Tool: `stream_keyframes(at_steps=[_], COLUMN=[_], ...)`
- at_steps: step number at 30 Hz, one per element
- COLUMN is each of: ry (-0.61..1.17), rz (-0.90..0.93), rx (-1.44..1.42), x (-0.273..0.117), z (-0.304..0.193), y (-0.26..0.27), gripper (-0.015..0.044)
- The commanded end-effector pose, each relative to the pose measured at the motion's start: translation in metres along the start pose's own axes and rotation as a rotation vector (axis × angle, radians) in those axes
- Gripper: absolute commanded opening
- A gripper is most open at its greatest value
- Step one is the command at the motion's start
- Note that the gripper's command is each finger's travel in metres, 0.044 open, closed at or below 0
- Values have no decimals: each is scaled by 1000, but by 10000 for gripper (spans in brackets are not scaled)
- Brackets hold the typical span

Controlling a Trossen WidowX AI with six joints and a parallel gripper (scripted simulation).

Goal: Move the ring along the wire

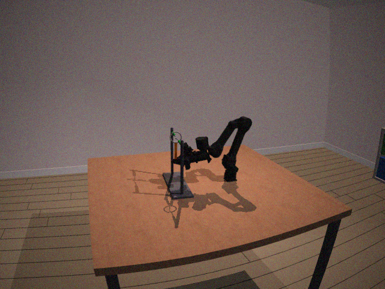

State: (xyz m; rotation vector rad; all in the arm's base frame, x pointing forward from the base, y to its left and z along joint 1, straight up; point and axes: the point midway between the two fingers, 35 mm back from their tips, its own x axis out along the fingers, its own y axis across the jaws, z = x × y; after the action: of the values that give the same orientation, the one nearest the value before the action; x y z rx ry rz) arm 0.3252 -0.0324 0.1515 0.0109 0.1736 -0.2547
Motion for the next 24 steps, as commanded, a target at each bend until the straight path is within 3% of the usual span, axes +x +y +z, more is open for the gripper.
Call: stream_keyframes(at_steps=[1, 24], ry=[1, 5], rz=[-1, 287], rx=[3, -29], x=[2, -1], z=[0, 0], y=[4, 27], gripper=[-150, -150])
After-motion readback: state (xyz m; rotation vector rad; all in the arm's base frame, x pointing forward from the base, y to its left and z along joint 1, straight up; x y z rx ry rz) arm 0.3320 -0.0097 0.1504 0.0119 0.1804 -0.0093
